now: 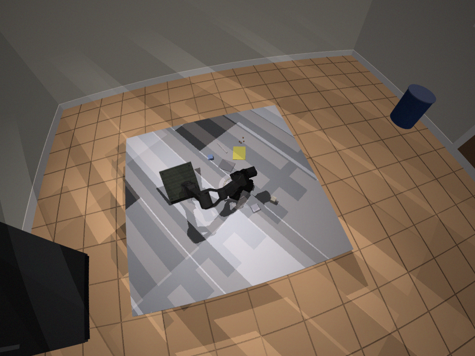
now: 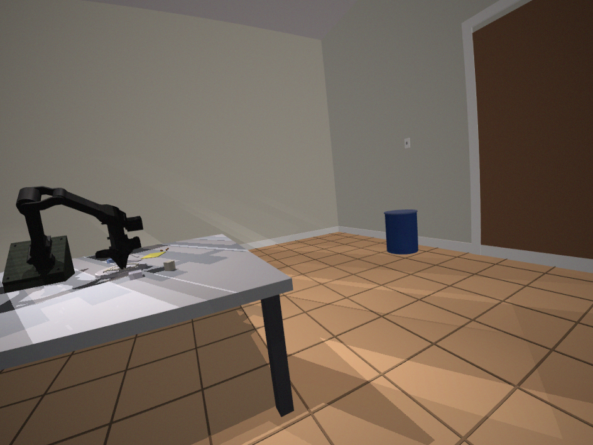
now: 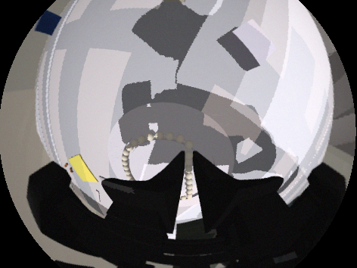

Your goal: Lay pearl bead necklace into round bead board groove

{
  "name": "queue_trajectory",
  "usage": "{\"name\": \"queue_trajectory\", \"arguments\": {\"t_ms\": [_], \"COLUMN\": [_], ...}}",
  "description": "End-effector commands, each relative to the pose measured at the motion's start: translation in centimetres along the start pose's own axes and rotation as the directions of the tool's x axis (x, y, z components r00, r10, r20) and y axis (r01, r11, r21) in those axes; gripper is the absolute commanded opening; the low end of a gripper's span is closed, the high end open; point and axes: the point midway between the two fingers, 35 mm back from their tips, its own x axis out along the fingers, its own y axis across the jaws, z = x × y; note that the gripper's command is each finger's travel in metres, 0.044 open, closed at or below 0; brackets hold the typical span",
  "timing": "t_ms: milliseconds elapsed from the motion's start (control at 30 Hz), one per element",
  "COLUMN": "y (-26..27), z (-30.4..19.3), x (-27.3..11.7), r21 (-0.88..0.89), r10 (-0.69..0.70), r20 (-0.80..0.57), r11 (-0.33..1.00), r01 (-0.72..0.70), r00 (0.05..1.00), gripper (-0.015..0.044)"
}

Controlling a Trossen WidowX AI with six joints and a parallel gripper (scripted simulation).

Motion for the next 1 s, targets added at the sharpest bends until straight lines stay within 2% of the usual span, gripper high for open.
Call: {"name": "queue_trajectory", "arguments": {"t_ms": [0, 700, 967], "y": [0.0, -1.1, -1.0], "z": [0.1, 0.6, 0.6], "x": [-0.4, 0.3, 0.1], "r21": [0.003, 0.003, 0.006], "r10": [0.000, -0.001, 0.001], "r20": [0.007, 0.008, 0.003], "r11": [1.000, 1.000, 1.000], "r01": [0.000, 0.001, -0.001], "r00": [1.000, 1.000, 1.000], "gripper": [0.0000, 0.0000, 0.0210]}}
